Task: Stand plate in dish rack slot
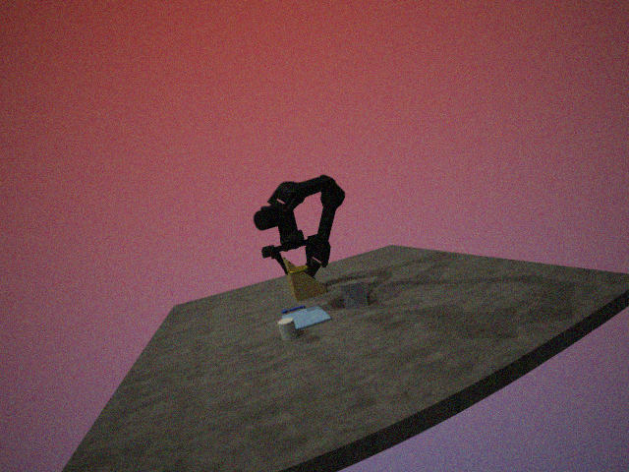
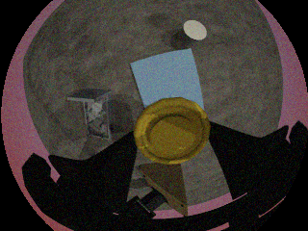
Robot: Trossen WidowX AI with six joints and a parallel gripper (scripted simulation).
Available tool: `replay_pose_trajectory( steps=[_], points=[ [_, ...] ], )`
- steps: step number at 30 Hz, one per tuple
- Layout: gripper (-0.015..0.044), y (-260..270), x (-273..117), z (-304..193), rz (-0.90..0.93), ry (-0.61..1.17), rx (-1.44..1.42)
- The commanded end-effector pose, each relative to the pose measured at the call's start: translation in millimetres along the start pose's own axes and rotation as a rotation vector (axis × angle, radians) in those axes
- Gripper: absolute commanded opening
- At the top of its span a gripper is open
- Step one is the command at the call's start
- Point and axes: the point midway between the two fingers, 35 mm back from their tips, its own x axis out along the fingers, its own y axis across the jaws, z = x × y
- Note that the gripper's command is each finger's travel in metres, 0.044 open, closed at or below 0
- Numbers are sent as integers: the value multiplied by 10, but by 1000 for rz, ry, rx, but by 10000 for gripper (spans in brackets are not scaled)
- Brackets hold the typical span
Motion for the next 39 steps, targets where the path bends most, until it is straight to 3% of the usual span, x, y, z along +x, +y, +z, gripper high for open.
replay_pose_trajectory(
  steps=[1, 39],
  points=[
    [0, 167, -55, -56, -24, 4, 95],
    [0, 1505, -82, -752, 6, -81, 1403]
  ],
)
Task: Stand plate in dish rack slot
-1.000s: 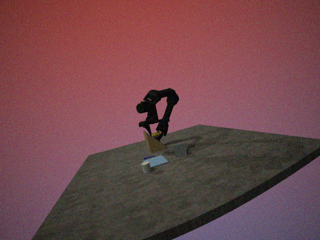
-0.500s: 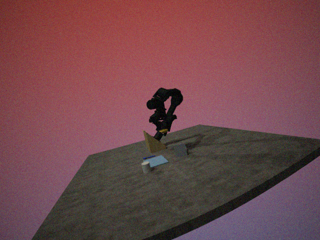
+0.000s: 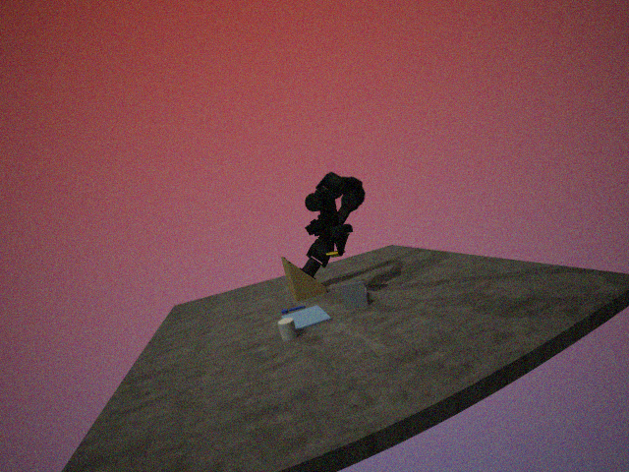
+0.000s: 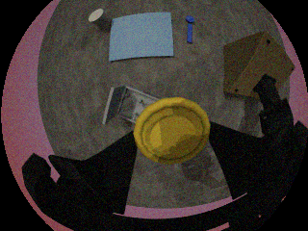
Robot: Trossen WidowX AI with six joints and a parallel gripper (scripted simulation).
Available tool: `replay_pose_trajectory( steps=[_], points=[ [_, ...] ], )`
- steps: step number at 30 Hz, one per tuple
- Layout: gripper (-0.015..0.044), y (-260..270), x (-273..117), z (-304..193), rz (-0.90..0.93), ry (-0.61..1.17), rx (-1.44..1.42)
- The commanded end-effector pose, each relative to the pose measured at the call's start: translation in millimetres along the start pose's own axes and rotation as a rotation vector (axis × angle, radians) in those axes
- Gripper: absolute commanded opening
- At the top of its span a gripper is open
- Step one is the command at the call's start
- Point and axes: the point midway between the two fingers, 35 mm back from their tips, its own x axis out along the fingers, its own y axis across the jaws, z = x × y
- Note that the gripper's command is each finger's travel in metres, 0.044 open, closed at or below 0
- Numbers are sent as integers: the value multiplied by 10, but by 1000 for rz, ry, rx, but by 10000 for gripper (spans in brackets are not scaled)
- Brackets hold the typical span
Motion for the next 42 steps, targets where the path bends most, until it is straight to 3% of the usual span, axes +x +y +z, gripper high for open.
replay_pose_trajectory(
  steps=[1, 14, 19, 42],
  points=[
    [0, -62, 3, -146, 13, -1, 121],
    [0, -277, 66, -500, 33, 4, 514],
    [0, -289, 87, -495, 25, -9, 505],
    [0, -577, 584, -254, -156, -464, 165]
  ],
)
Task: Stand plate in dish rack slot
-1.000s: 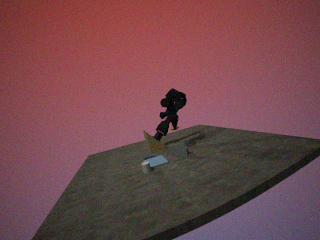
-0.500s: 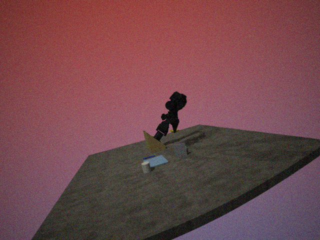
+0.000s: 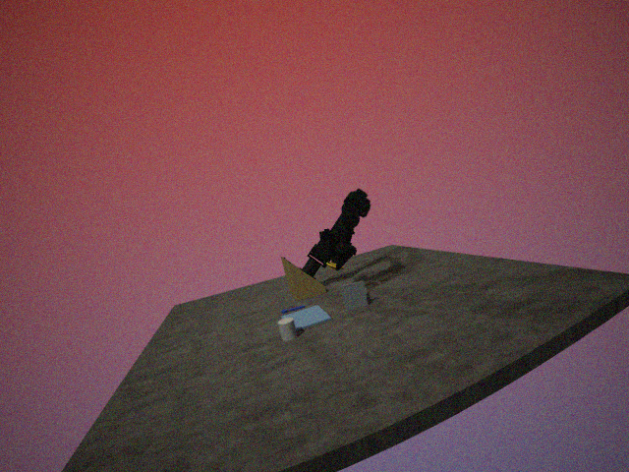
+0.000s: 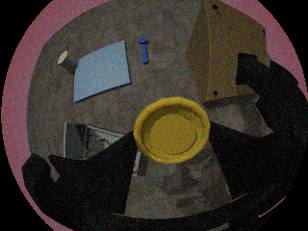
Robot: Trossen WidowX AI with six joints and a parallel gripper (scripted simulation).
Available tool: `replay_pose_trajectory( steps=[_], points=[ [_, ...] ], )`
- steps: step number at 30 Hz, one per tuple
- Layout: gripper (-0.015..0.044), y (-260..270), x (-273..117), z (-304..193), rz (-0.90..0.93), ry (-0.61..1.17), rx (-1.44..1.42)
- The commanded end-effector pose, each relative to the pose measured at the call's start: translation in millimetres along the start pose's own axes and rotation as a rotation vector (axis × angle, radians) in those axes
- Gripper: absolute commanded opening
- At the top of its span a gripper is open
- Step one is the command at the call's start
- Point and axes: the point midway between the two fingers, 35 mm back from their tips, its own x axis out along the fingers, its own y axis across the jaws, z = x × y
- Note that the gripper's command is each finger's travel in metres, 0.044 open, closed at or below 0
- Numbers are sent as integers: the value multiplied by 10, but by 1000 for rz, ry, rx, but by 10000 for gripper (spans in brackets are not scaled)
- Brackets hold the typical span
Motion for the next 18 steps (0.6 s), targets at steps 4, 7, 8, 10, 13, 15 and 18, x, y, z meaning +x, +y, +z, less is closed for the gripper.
replay_pose_trajectory(
  steps=[4, 7, 8, 10, 13, 15, 18],
  points=[
    [0, -14, 110, 45, 22, -143, -90],
    [0, -10, 155, 62, 33, -204, -130],
    [0, -7, 169, 68, 37, -224, -143],
    [0, -1, 194, 78, 48, -263, -169],
    [0, 12, 229, 91, 66, -320, -207],
    [0, 22, 249, 98, 80, -358, -232],
    [0, 41, 275, 106, 103, -413, -269]
  ],
)
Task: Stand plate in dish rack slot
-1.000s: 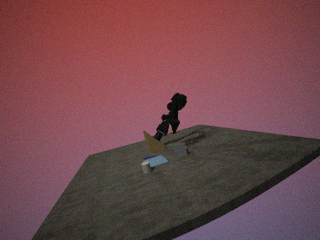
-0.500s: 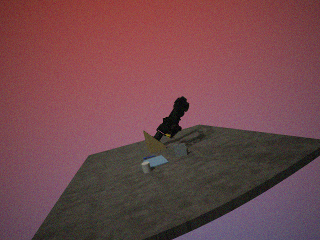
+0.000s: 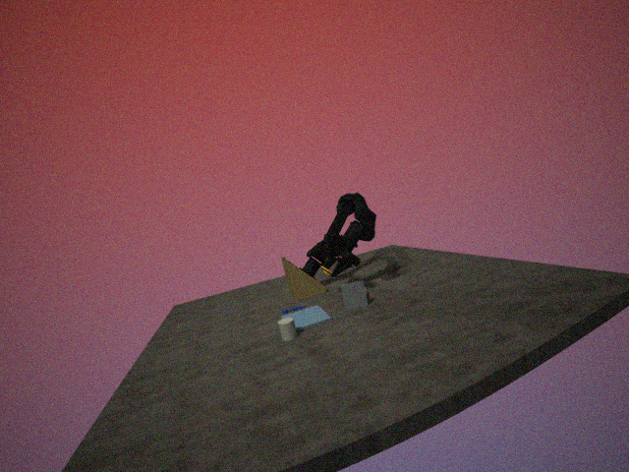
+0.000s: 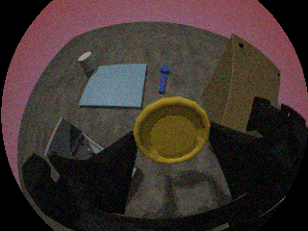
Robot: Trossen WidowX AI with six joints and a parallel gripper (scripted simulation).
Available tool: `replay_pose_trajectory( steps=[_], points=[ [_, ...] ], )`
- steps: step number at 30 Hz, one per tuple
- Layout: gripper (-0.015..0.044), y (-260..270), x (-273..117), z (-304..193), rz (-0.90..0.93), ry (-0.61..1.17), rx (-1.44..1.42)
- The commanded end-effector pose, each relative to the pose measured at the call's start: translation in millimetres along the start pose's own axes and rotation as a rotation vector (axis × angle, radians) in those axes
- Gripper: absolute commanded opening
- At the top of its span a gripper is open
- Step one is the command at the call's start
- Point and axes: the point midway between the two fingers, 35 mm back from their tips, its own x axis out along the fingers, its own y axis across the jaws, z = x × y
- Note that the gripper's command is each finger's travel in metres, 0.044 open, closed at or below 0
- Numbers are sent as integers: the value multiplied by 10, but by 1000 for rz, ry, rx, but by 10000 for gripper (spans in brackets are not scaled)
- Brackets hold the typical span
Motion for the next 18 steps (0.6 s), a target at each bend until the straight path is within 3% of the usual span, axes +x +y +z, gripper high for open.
replay_pose_trajectory(
  steps=[1, 18],
  points=[
    [0, 15, 22, 11, 38, -74, -37],
    [0, 156, 77, -23, 230, -361, -194]
  ],
)
